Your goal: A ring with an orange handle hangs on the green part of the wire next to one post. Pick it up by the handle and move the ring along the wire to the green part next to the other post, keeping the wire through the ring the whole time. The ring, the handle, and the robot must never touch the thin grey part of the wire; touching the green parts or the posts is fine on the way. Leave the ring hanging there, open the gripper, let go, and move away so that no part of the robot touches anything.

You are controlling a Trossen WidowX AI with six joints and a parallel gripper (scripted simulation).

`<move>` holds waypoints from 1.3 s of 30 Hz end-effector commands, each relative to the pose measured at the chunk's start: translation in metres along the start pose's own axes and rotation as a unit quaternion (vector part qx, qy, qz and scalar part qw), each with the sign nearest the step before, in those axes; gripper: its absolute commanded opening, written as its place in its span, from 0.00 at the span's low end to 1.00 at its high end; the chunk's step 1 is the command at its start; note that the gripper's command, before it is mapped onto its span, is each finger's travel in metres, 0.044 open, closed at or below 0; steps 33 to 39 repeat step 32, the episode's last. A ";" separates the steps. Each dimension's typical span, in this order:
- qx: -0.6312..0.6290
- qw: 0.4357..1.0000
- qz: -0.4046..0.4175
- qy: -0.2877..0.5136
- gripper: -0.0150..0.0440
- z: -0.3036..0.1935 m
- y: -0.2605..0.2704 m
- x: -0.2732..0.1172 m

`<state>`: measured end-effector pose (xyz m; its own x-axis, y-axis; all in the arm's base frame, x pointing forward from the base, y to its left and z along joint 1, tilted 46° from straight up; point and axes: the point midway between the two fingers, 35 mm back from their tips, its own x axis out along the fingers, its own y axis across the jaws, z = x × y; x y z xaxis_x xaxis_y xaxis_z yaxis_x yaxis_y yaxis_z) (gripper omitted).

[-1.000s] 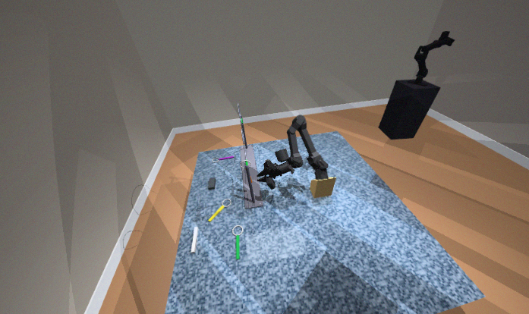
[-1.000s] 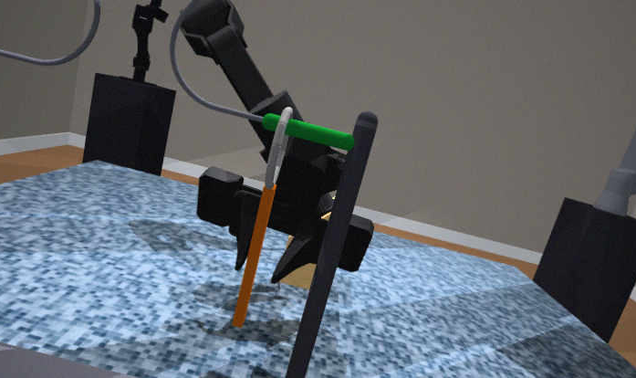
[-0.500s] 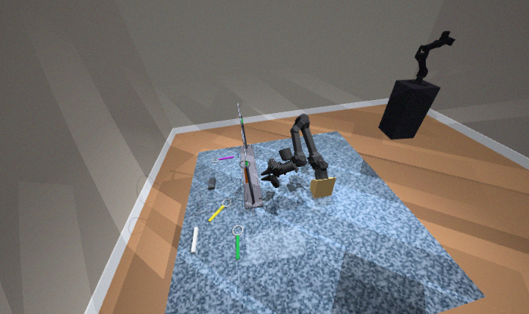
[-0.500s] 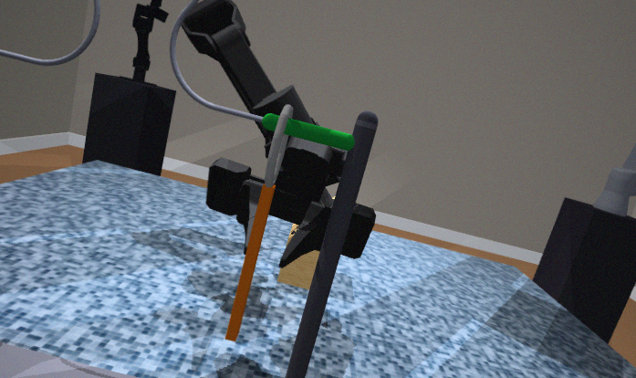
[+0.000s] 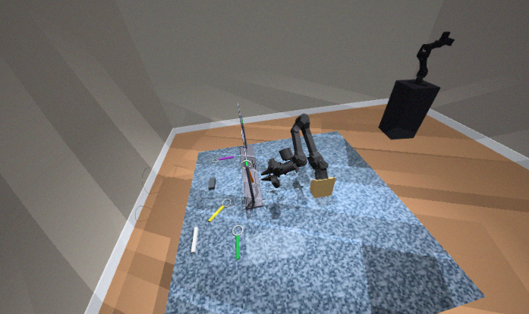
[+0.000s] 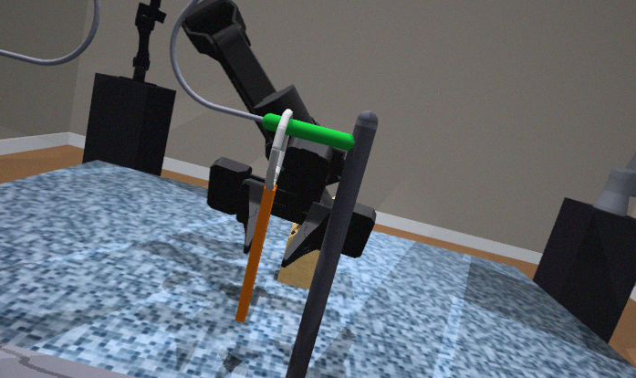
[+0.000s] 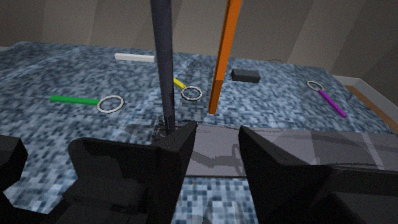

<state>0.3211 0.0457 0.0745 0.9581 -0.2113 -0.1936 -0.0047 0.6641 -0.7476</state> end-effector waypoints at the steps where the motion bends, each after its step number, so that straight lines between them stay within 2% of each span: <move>1: 0.000 1.000 0.000 0.000 0.66 -0.001 0.000 -0.017; 4: 0.000 1.000 0.000 0.000 0.79 -0.007 -0.001 -0.044; 9: 0.000 1.000 0.000 0.000 1.00 -0.008 -0.001 -0.046; 39: 0.000 1.000 0.000 0.000 1.00 -0.008 -0.001 -0.046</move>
